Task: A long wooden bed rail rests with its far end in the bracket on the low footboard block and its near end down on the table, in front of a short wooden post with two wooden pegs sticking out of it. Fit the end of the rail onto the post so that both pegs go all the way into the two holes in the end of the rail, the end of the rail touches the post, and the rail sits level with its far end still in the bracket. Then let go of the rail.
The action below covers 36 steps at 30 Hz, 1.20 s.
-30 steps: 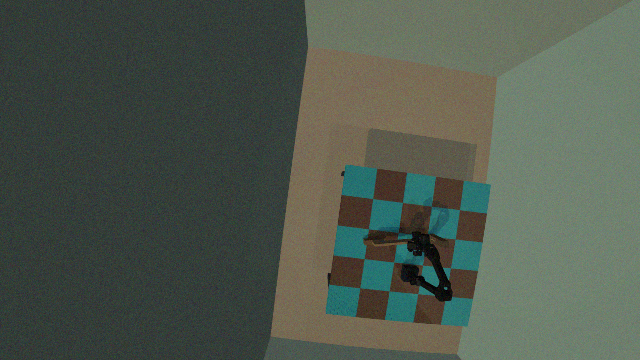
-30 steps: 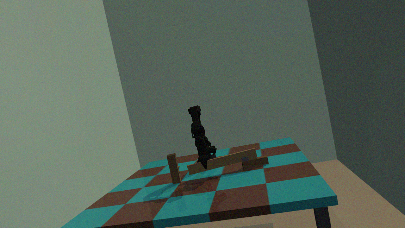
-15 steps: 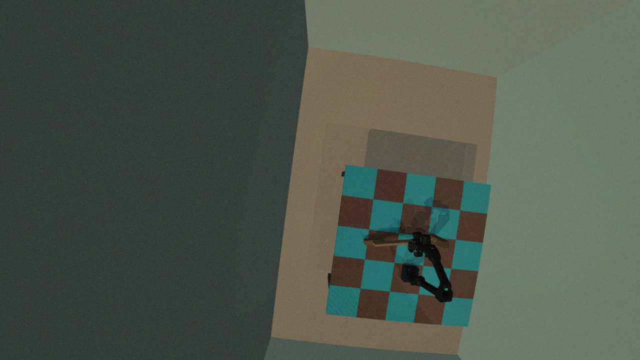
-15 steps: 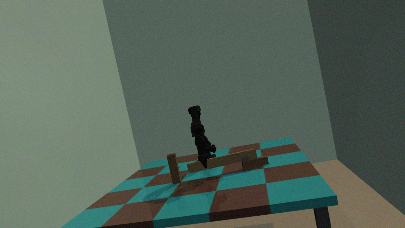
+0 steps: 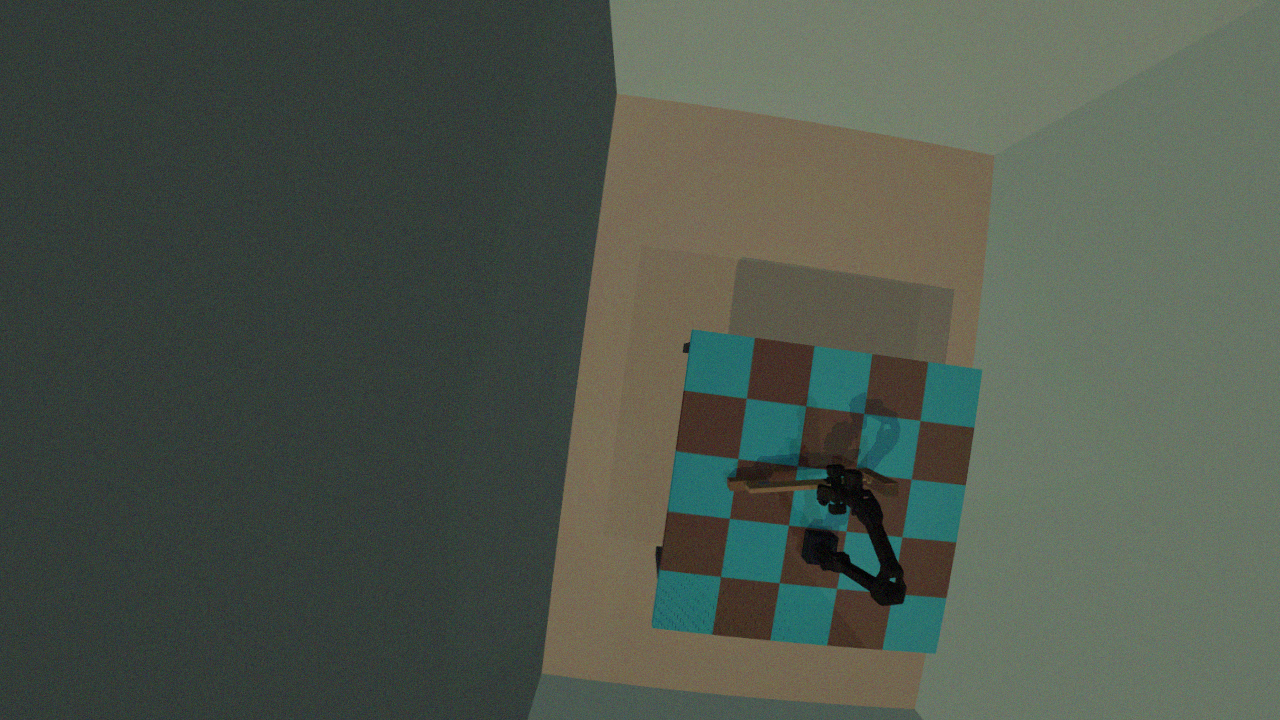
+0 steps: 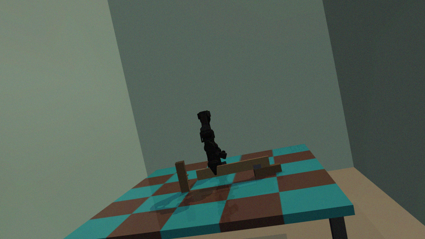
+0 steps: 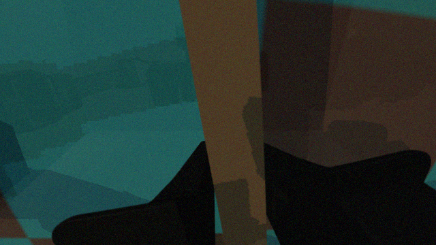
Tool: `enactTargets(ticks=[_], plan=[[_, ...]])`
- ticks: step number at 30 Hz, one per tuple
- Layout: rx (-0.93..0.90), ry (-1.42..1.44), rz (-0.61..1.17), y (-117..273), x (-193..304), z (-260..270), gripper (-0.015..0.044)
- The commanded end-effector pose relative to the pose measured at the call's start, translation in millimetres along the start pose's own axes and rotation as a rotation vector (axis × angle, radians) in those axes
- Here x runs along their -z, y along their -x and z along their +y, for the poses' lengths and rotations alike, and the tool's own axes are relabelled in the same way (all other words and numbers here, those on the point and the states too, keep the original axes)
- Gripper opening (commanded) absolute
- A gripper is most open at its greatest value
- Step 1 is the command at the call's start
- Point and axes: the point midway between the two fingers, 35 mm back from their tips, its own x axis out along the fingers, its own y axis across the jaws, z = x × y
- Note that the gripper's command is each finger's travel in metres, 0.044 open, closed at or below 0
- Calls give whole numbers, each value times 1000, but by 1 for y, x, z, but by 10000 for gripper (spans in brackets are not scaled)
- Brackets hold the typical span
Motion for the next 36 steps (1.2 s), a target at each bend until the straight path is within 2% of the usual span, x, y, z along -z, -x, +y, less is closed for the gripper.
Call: enactTargets(ticks=[1, 36], plan=[[18, -3, -5, 3, -1, -3, 0], [17, -3, -5, 0, -1, 0, 0]])
